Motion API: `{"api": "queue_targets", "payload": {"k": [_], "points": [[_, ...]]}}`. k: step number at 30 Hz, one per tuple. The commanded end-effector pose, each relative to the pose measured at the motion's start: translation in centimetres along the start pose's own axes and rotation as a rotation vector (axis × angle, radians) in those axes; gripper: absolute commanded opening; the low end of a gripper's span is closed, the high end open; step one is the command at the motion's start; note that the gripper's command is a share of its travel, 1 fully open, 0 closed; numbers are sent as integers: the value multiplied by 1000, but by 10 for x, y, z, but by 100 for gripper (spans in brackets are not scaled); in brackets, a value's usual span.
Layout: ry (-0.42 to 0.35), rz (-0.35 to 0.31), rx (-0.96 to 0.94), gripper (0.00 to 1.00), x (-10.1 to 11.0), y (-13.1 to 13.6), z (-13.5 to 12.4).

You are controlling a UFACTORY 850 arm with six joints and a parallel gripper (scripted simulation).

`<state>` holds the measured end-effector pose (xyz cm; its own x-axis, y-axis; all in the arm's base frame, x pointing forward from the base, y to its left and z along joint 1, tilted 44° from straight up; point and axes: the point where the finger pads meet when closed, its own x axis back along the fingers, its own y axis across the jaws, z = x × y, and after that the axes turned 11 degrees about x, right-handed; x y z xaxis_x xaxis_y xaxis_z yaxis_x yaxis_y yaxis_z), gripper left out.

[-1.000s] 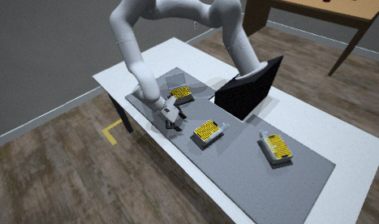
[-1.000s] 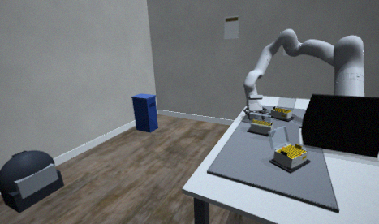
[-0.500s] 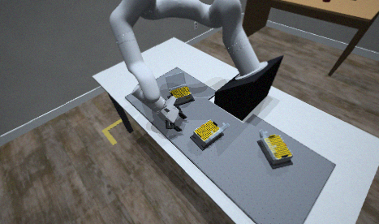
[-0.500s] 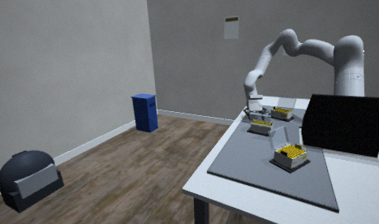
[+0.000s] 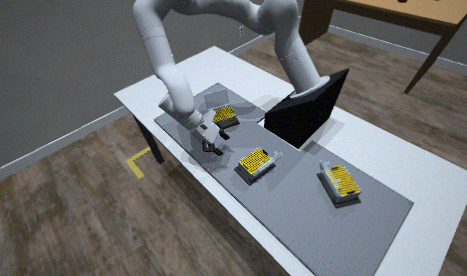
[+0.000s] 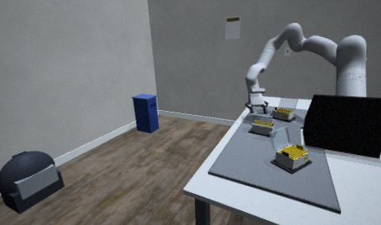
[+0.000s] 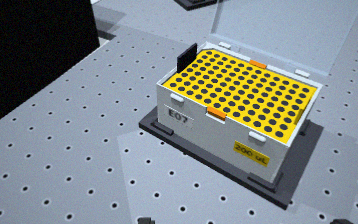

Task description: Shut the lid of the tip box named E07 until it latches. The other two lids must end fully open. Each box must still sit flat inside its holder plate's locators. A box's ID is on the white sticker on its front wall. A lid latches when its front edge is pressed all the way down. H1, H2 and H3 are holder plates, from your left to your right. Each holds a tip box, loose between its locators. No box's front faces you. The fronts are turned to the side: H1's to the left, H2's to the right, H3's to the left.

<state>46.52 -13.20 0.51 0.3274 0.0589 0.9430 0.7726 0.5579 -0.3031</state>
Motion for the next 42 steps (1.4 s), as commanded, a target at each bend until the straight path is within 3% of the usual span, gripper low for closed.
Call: {"api": "queue_targets", "payload": {"k": [1,22,30,31,42], "points": [[-1,-1,0,100,18,4,17],[-1,-1,0,100,85,16,83],[-1,-1,0,100,85,16,83],[-1,-1,0,0,85,16,83],[-1,-1,0,0,85,16,83]]}}
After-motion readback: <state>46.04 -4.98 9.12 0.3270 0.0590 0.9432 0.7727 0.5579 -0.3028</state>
